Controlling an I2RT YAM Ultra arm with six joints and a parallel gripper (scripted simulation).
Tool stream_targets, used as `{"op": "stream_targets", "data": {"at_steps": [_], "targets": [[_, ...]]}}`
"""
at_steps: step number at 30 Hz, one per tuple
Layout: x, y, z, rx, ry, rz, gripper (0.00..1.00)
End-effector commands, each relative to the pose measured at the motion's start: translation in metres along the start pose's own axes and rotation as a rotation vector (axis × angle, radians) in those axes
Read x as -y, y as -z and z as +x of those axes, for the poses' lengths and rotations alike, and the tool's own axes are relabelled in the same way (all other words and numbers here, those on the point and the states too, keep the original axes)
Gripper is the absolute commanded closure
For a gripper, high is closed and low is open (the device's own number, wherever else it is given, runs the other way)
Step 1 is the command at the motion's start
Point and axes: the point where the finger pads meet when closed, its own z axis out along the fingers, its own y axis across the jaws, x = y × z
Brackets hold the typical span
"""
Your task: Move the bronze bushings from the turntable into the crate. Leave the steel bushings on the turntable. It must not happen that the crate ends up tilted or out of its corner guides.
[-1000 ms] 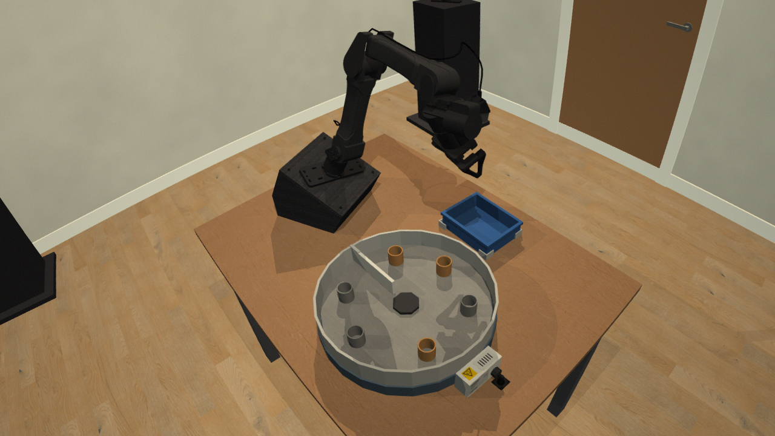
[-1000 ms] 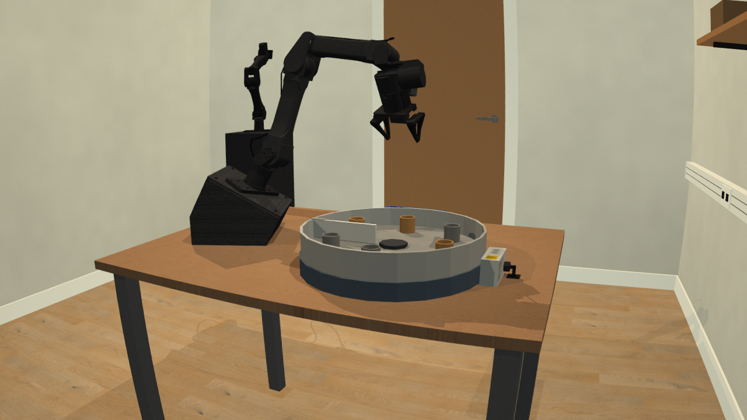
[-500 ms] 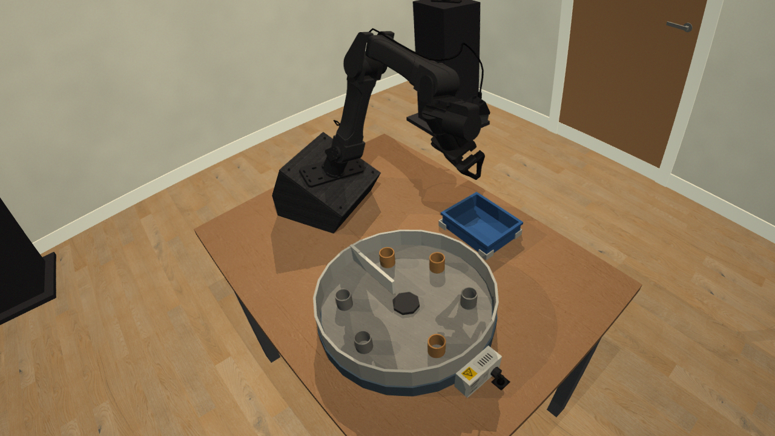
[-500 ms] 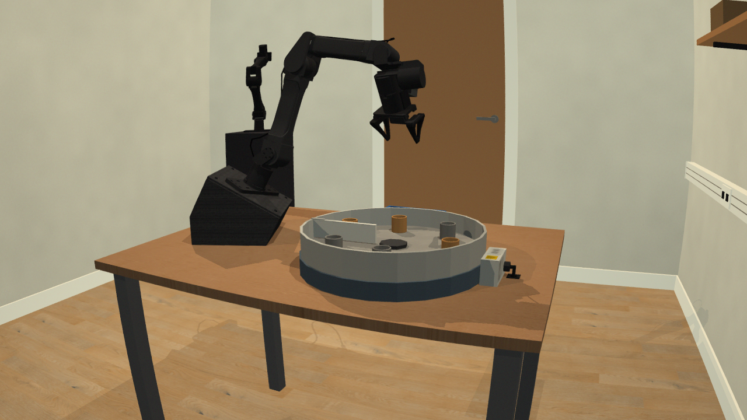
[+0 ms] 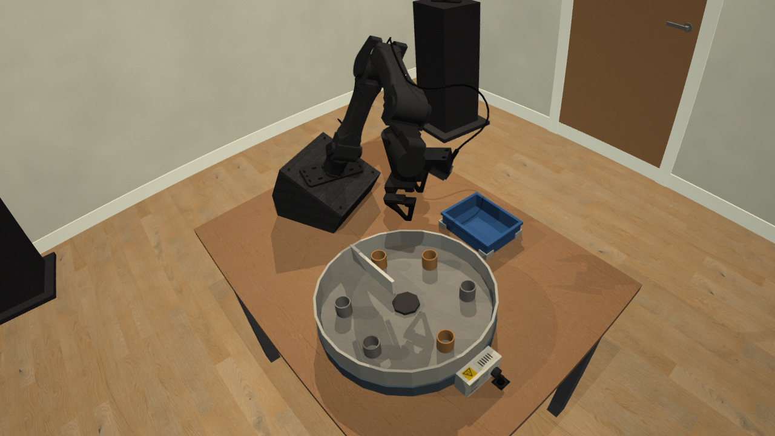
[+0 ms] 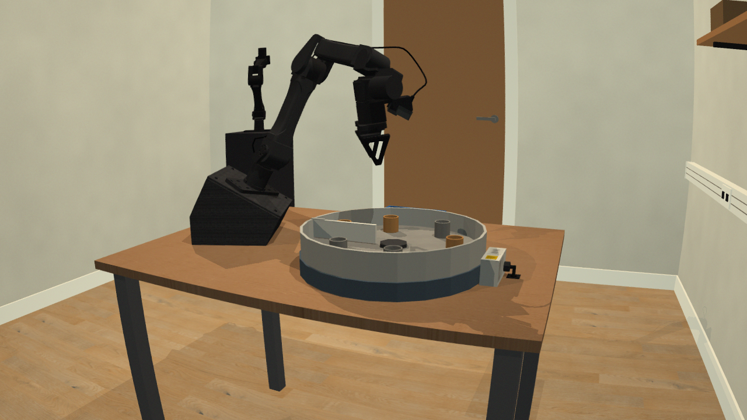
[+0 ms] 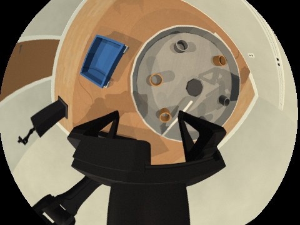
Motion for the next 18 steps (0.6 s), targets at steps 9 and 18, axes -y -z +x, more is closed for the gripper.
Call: {"op": "stream_targets", "data": {"at_steps": [9,18], "targets": [[0.043,0.026,0.068,-0.104,-0.535,0.156,0.00],[0.043,0.025,0.065,-0.102,-0.525,0.155,0.00]]}}
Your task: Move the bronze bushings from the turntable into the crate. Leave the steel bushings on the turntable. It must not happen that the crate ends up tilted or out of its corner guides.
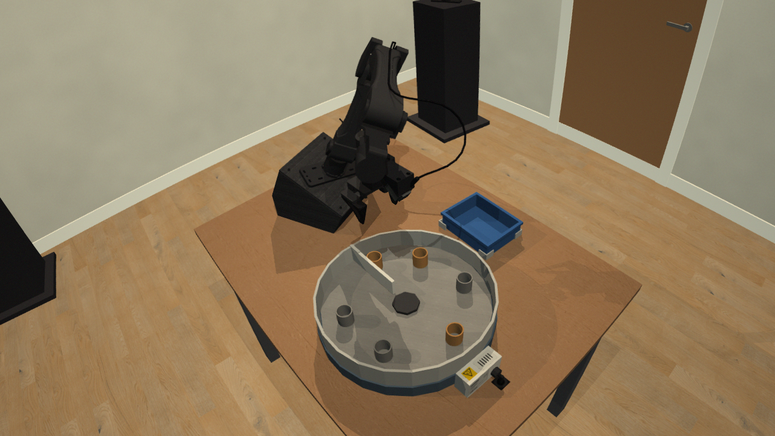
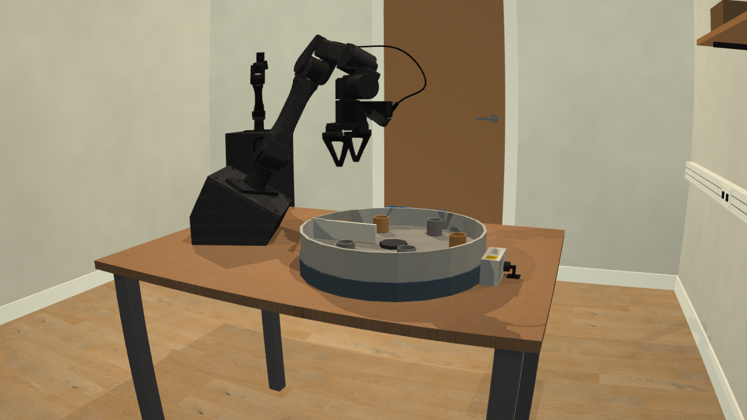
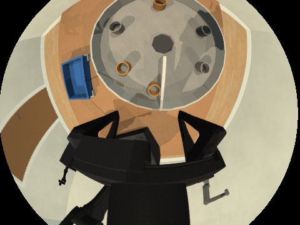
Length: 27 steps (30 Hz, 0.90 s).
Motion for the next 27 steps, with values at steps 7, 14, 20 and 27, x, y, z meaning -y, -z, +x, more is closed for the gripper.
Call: {"op": "stream_targets", "data": {"at_steps": [7,14,20,27], "targets": [[-0.0012,0.0121,-0.0032,0.023,-0.006,0.029,0.00],[-0.0012,0.0121,-0.0032,0.023,-0.005,0.029,0.89],[-0.0012,0.0121,-0.0032,0.023,-0.005,0.029,0.89],[-0.0012,0.0121,-0.0032,0.023,-0.005,0.029,0.89]]}}
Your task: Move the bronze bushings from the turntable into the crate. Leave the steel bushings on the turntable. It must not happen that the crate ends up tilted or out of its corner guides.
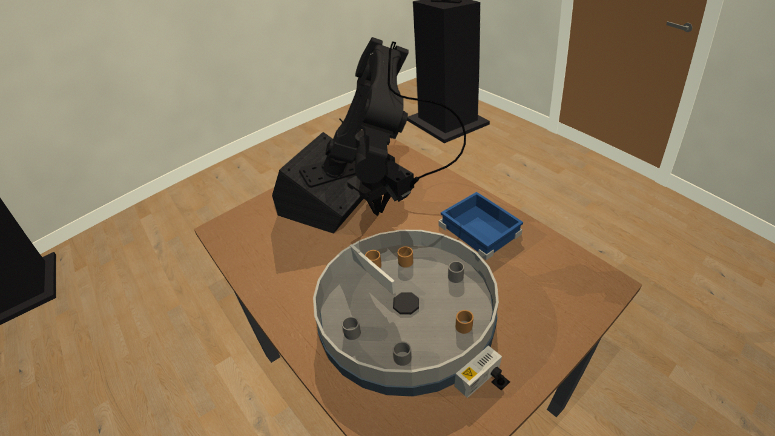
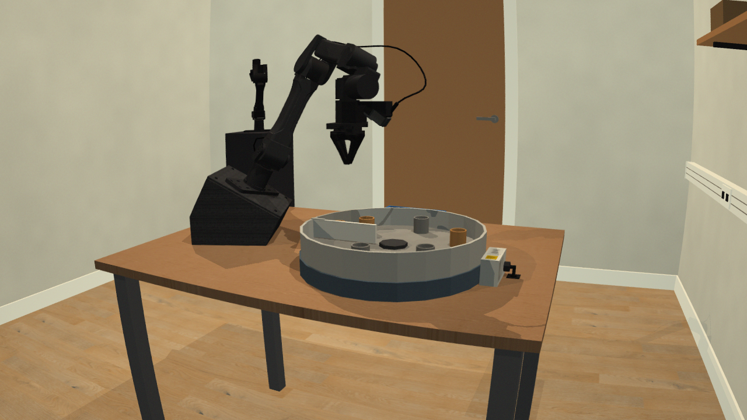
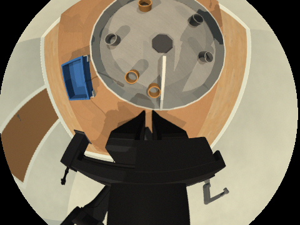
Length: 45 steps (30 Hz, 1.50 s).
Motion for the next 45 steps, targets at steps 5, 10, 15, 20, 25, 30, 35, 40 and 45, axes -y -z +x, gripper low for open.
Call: {"op": "stream_targets", "data": {"at_steps": [5,10,15,20,25,30,35,40,45], "targets": [[-0.0013,0.0121,-0.0033,0.024,0.005,0.029,0.89],[-0.0013,0.0121,-0.0033,0.024,0.005,0.029,0.89],[-0.0013,0.0121,-0.0033,0.024,0.005,0.029,0.89],[-0.0013,0.0121,-0.0033,0.024,0.005,0.029,0.82],[-0.0013,0.0121,-0.0033,0.024,0.005,0.029,0.82],[-0.0013,0.0121,-0.0033,0.024,0.005,0.029,0.82],[-0.0013,0.0121,-0.0033,0.024,0.005,0.029,0.82],[-0.0013,0.0121,-0.0033,0.024,0.005,0.029,0.82],[-0.0013,0.0121,-0.0033,0.024,0.005,0.029,0.82]]}}
